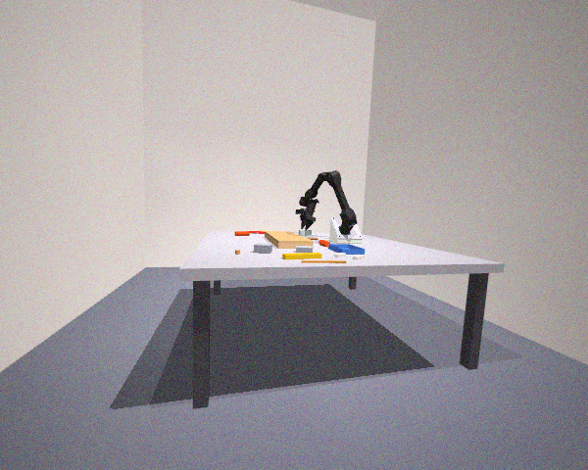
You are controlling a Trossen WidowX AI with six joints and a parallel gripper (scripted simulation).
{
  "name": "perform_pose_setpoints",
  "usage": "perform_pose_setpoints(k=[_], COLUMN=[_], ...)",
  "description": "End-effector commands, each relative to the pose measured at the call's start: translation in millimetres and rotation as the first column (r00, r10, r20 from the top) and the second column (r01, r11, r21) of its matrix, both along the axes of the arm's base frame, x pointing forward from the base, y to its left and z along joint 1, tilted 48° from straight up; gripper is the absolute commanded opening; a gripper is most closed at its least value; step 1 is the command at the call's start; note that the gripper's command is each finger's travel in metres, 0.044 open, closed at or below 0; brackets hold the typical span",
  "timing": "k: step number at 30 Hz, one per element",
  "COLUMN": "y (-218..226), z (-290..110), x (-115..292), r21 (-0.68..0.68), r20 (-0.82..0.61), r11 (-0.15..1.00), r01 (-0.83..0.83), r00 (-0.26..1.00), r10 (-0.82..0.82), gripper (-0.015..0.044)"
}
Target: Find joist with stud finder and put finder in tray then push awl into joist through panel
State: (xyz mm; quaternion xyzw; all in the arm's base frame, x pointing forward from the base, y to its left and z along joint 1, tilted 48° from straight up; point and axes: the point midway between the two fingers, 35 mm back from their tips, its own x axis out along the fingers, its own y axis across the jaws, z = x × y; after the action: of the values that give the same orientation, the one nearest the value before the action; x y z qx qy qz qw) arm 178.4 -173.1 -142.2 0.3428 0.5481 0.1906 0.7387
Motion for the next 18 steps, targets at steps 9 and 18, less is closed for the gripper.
perform_pose_setpoints(k=[9,18], y=[19,28], z=[-15,-23], x=[0,1], r21=[0.015,0.016], r20=[-0.004,-0.004], r11=[1.0,1.0], r01=[0.001,0.001], r00=[1.0,1.0], r10=[-0.001,-0.001], gripper=[0.044,0.044])
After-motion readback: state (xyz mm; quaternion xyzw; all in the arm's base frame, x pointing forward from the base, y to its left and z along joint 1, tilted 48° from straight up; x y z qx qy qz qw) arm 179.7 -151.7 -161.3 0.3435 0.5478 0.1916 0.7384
